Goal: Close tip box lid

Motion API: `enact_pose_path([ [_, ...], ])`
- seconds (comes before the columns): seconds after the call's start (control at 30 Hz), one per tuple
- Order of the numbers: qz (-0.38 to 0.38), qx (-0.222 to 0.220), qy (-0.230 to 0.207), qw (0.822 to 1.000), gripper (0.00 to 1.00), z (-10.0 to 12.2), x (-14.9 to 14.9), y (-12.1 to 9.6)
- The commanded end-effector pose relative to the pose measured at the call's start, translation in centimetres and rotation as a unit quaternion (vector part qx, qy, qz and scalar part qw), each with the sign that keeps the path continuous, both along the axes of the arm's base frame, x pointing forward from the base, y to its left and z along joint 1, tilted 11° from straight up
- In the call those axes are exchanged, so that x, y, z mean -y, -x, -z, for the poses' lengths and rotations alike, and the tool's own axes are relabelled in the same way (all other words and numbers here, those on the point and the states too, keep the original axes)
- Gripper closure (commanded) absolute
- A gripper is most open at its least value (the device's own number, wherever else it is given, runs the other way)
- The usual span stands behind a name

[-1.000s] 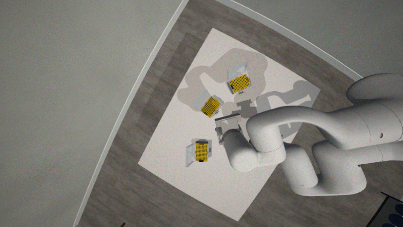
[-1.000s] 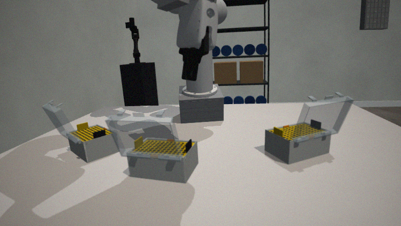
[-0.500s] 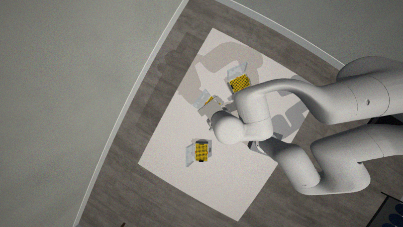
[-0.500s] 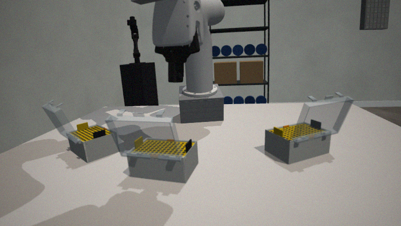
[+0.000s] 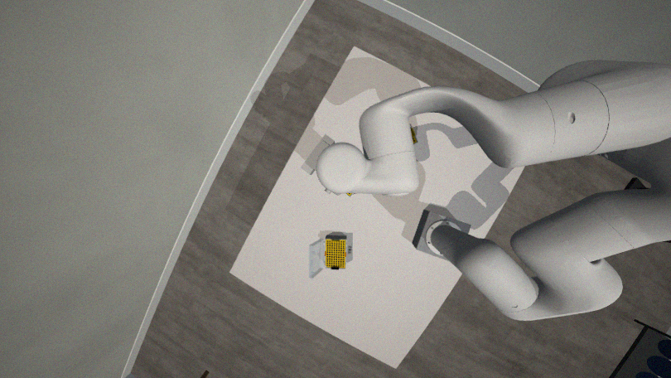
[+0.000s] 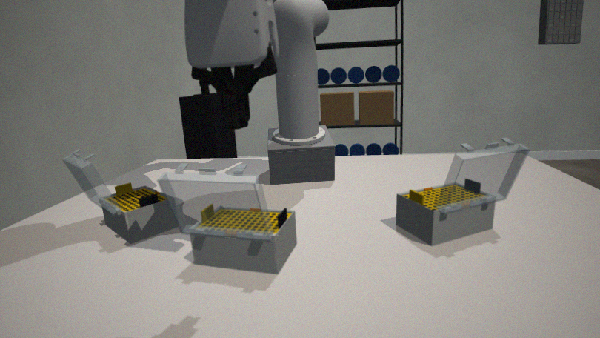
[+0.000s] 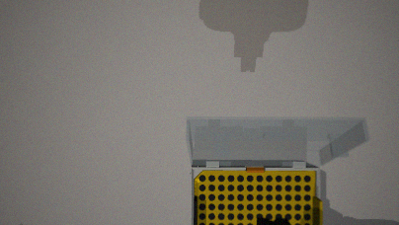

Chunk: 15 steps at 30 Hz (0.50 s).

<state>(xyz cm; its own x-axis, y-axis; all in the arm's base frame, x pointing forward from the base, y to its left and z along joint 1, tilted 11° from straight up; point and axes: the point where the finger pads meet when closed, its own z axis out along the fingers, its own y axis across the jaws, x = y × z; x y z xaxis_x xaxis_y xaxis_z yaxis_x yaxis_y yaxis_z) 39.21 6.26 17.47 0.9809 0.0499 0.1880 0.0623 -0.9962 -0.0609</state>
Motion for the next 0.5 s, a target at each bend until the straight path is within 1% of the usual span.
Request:
enact_pose_path([
  [0.0,-0.004,-0.006,0.000,1.000,1.00,-0.5,0.1,-2.8],
  [0.07,-0.004,-0.006,0.000,1.000,1.00,-0.7,0.2,-3.8],
  [0.13,-0.004,-0.006,0.000,1.000,1.00,-0.7,0.2,-3.8],
  [0.47,-0.004,-0.006,0.000,1.000,1.00,-1.8,0.6,-8.7],
])
